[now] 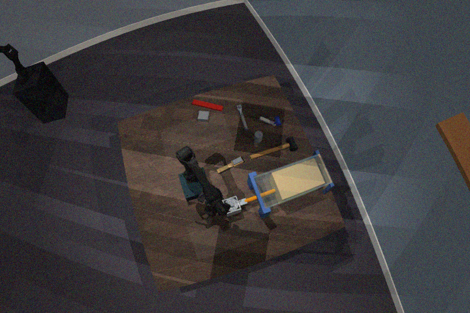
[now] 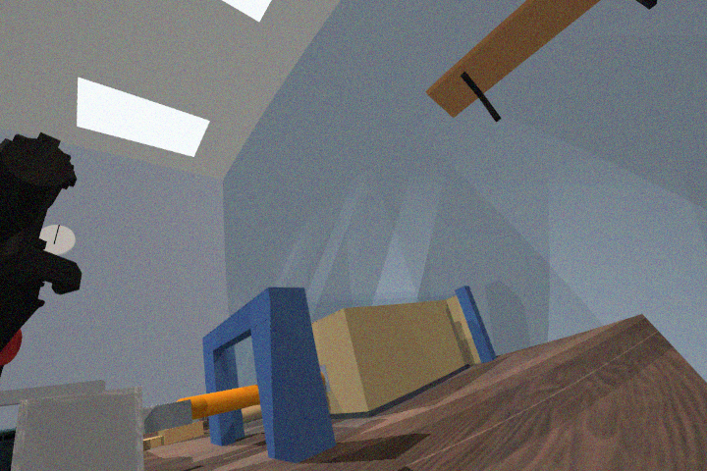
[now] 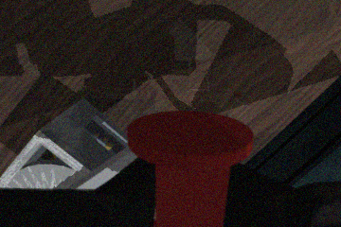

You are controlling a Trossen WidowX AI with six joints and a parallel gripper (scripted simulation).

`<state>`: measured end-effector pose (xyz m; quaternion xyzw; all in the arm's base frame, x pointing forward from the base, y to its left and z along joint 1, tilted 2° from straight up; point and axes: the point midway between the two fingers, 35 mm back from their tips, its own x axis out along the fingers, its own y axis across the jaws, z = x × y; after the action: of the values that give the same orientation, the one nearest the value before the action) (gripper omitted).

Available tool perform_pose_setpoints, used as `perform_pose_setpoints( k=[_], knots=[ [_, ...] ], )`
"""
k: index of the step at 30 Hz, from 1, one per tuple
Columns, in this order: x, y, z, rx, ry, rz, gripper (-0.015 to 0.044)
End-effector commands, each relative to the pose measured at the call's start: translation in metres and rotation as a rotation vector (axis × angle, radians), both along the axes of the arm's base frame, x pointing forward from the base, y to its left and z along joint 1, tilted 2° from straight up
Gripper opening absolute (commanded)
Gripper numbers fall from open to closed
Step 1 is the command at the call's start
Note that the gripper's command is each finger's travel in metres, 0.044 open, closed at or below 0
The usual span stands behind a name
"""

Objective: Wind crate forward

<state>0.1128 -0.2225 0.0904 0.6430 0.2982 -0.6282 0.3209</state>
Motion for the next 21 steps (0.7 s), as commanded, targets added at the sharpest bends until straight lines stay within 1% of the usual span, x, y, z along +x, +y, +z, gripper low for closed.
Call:
perform_pose_setpoints(
  k=[1,2,21],
  knots=[
    [0.0005,-0.0004,0.0005,-0.002,-0.003,0.0,0.0007],
    [0.0005,-0.0004,0.0005,-0.002,-0.003,0.0,0.0],
    [0.0005,-0.0023,-0.003,0.002,-0.005,0.001,0.0]
  ],
)
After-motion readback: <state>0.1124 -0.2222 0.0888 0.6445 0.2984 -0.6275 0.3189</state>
